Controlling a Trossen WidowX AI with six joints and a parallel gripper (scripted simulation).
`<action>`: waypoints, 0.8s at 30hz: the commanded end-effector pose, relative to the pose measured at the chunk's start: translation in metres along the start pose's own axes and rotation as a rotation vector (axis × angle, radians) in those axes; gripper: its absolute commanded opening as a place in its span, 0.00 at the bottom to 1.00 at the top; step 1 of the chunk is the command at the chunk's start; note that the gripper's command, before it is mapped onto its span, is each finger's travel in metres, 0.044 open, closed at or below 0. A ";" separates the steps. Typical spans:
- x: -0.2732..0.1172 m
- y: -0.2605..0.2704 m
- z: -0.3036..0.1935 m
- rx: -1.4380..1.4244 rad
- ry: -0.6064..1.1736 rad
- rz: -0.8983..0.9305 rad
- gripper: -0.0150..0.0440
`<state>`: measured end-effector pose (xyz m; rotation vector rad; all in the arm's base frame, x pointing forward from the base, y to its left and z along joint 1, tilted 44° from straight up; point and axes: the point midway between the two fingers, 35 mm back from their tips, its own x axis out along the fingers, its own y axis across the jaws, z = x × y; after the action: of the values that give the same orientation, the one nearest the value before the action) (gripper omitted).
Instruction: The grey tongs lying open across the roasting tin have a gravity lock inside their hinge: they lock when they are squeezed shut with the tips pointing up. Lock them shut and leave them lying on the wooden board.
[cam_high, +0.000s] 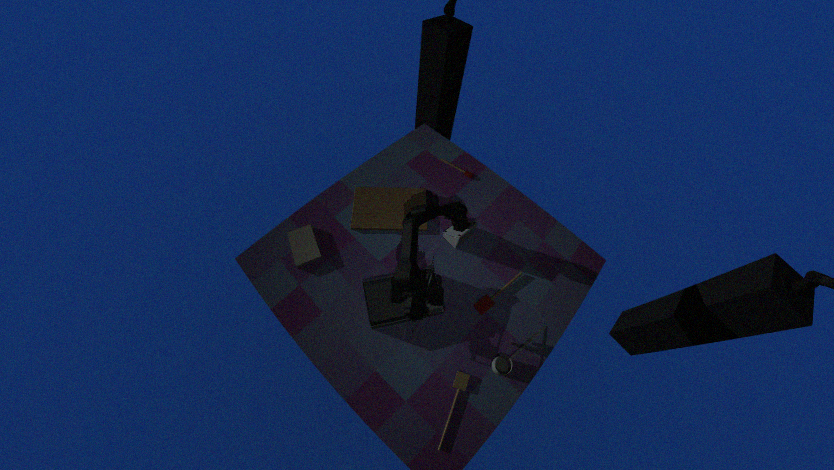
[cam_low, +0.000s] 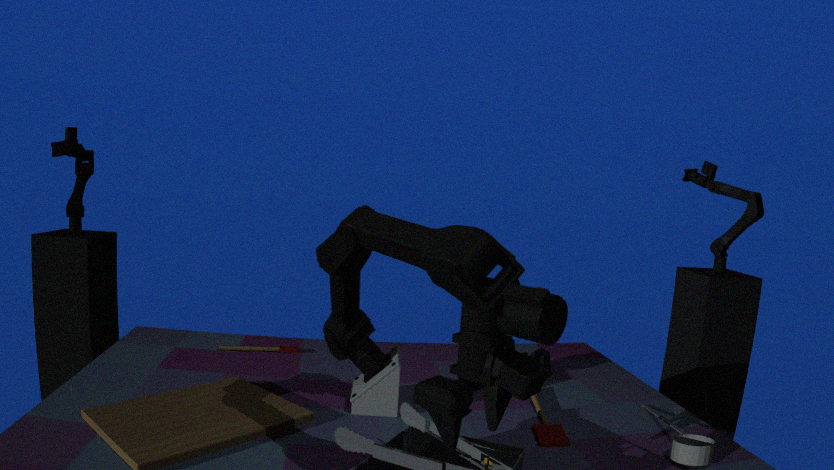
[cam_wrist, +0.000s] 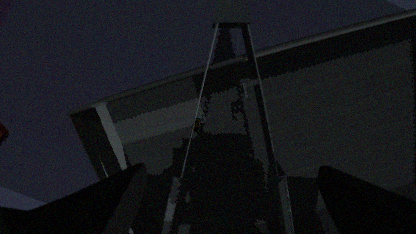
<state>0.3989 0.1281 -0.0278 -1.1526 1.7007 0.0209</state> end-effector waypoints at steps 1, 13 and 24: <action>0.008 0.000 0.000 -0.009 0.002 -0.005 1.00; 0.028 -0.001 0.001 -0.009 0.002 -0.006 1.00; 0.046 -0.001 0.000 -0.008 0.003 -0.007 1.00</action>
<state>0.4009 0.1017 -0.0566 -1.1534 1.6996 0.0196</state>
